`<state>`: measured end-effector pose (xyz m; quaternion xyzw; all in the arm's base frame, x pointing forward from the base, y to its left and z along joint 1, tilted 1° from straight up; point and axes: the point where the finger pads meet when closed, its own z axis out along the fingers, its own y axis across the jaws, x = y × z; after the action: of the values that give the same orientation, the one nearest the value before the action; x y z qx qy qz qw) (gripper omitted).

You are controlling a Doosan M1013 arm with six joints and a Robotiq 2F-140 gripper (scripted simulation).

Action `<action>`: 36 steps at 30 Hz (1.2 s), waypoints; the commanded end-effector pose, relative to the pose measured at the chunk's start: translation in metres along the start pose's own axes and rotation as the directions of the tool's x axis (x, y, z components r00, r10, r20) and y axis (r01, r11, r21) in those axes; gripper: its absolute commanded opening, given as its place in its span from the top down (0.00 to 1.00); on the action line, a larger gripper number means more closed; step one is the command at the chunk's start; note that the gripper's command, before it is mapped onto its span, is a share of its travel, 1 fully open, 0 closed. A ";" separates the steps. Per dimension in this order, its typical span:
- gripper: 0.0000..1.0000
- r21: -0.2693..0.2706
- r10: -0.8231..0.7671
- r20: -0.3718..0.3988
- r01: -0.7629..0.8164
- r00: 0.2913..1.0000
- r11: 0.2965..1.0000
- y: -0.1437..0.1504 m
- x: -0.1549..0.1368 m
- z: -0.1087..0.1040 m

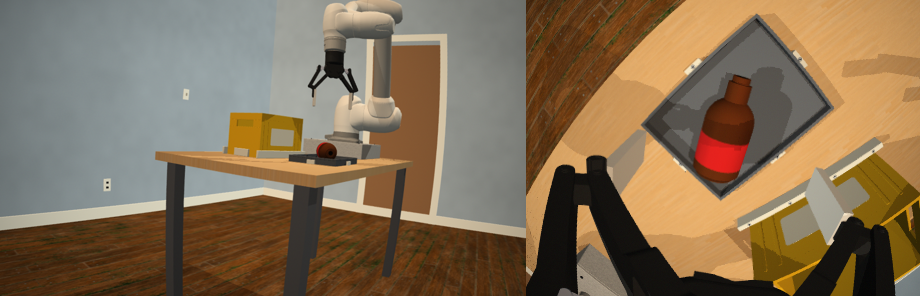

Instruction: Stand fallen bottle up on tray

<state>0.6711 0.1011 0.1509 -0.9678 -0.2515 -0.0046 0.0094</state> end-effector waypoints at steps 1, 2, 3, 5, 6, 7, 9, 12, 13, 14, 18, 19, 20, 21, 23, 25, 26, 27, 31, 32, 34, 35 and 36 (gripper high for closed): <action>0.00 -0.003 0.049 -0.004 -0.049 0.999 0.999 0.004 0.025 0.010; 0.00 -0.003 0.052 -0.004 -0.052 0.999 0.999 0.004 0.025 0.011; 0.00 -0.003 0.052 -0.004 -0.052 0.999 0.999 0.004 0.026 0.011; 0.00 -0.003 0.052 -0.004 -0.052 0.999 0.999 0.004 0.026 0.011; 0.00 -0.003 0.052 -0.004 -0.052 0.999 0.999 0.004 0.026 0.011; 0.00 -0.003 0.052 -0.004 -0.052 0.999 0.999 0.004 0.026 0.011; 0.90 -0.003 0.052 -0.004 -0.052 0.999 0.999 0.004 0.026 0.011; 0.90 -0.003 0.052 -0.004 -0.052 0.999 0.999 0.004 0.026 0.011; 0.90 -0.003 0.052 -0.004 -0.052 0.999 0.999 0.004 0.026 0.011; 0.90 -0.003 0.052 -0.004 -0.052 0.999 0.999 0.004 0.026 0.011; 0.90 -0.003 0.052 -0.004 -0.052 0.999 0.999 0.004 0.026 0.011; 0.90 -0.003 0.052 -0.004 -0.052 0.999 0.999 0.004 0.026 0.011; 0.90 -0.003 0.052 -0.004 -0.052 0.999 0.999 0.004 0.026 0.011; 0.90 -0.003 0.052 -0.004 -0.052 0.999 0.999 0.004 0.026 0.011; 0.90 -0.003 0.052 -0.004 -0.052 0.999 0.999 0.004 0.026 0.011; 0.90 -0.003 0.052 -0.004 -0.052 0.999 0.999 0.004 0.026 0.011; 0.90 -0.003 0.052 -0.004 -0.052 0.999 0.999 0.004 0.026 0.011; 0.90 -0.003 0.052 -0.004 -0.052 0.999 0.999 0.004 0.026 0.011; 0.90 -0.003 0.052 -0.004 -0.052 0.999 0.999 0.004 0.026 0.011; 0.90 -0.003 0.052 -0.004 -0.052 0.999 0.999 0.004 0.026 0.011; 0.90 -0.003 0.052 -0.004 -0.052 0.999 0.999 0.004 0.026 0.011; 0.90 -0.003 0.052 -0.004 -0.052 0.999 0.999 0.004 0.026 0.011; 0.90 -0.003 0.052 -0.004 -0.052 0.999 0.999 0.004 0.026 0.011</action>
<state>0.6911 0.1063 0.1396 -0.9738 -0.2270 -0.0028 0.0097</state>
